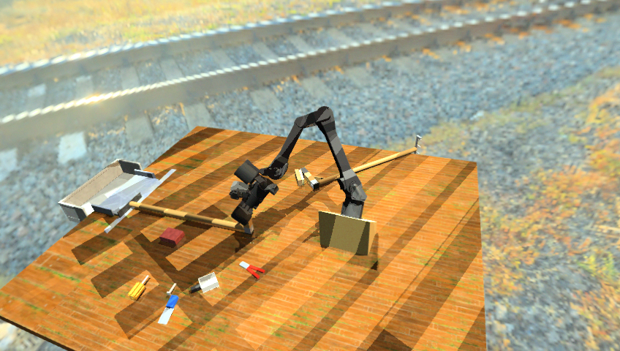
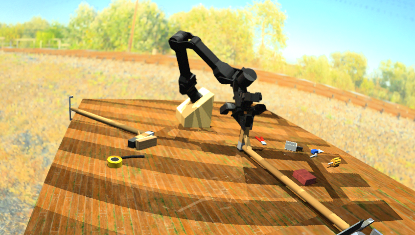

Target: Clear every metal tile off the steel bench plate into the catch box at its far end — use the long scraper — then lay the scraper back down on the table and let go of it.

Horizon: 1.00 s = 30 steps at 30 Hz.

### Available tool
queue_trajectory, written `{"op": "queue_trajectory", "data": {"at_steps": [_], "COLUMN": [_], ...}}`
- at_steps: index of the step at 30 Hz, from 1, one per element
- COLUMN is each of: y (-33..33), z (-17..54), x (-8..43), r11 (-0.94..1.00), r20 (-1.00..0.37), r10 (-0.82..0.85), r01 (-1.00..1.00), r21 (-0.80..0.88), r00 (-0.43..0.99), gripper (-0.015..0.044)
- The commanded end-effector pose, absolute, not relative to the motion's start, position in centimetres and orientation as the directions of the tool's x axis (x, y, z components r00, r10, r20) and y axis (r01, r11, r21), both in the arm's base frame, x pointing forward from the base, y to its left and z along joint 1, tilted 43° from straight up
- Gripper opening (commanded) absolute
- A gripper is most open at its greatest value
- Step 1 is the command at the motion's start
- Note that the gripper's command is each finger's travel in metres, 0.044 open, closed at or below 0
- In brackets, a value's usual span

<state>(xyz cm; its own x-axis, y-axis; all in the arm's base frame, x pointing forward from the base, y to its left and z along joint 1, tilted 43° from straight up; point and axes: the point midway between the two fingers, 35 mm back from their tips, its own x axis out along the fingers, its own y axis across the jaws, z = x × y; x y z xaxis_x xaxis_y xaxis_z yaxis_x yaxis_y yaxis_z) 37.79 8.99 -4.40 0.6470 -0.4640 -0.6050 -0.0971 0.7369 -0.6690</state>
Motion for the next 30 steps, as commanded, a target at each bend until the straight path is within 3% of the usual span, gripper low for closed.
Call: {"op": "queue_trajectory", "data": {"at_steps": [1, 30], "y": [9.2, 8.1], "z": [-4.0, -3.7], "x": [37.5, 34.5], "r11": [0.743, 0.742], "r20": [-0.598, -0.596], "r10": [-0.458, -0.457], "r01": [-0.087, -0.087], "r21": [-0.664, -0.665], "r00": [0.657, 0.66], "gripper": [0.0, 0.0]}}
